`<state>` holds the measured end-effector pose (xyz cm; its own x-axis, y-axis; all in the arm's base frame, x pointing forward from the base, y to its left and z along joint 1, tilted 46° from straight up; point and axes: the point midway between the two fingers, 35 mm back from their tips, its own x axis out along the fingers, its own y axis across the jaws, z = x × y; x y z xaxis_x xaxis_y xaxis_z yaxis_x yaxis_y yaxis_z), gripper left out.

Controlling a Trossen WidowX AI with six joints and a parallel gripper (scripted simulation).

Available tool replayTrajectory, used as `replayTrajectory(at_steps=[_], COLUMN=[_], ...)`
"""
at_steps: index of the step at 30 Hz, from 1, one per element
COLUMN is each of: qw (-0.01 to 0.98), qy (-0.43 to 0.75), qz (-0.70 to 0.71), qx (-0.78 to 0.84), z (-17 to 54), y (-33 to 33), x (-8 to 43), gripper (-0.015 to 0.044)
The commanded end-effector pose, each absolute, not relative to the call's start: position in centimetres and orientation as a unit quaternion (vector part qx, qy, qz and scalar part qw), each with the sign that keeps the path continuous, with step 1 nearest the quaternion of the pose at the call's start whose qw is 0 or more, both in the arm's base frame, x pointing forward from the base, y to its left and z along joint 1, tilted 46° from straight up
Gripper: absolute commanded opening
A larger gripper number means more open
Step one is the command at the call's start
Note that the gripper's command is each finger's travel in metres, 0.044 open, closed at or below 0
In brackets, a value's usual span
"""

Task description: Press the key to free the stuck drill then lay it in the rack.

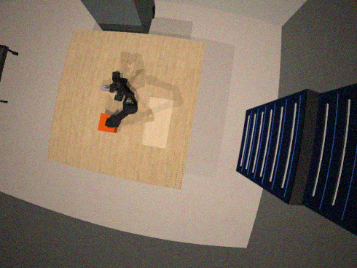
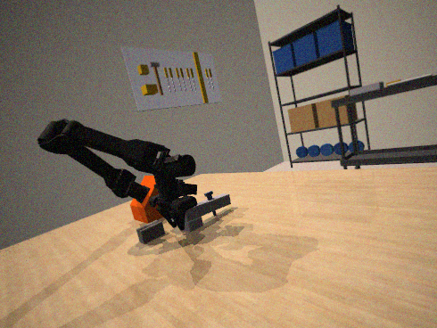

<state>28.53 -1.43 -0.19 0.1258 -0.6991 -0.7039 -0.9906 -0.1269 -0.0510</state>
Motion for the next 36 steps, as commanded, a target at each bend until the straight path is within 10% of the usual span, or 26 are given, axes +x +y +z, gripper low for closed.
replayTrajectory(at_steps=[1,10,36], qw=[0.270,0.270,0.263], qy=[0.603,0.603,0.605], qz=[0.270,0.270,0.271], qx=[-0.700,-0.700,-0.701], z=[-0.2,-0.2,2.0], y=[-1.4,-1.4,-3.3], x=[28.5,28.5,28.5], gripper=[0.0099,0.0000,0.0000])
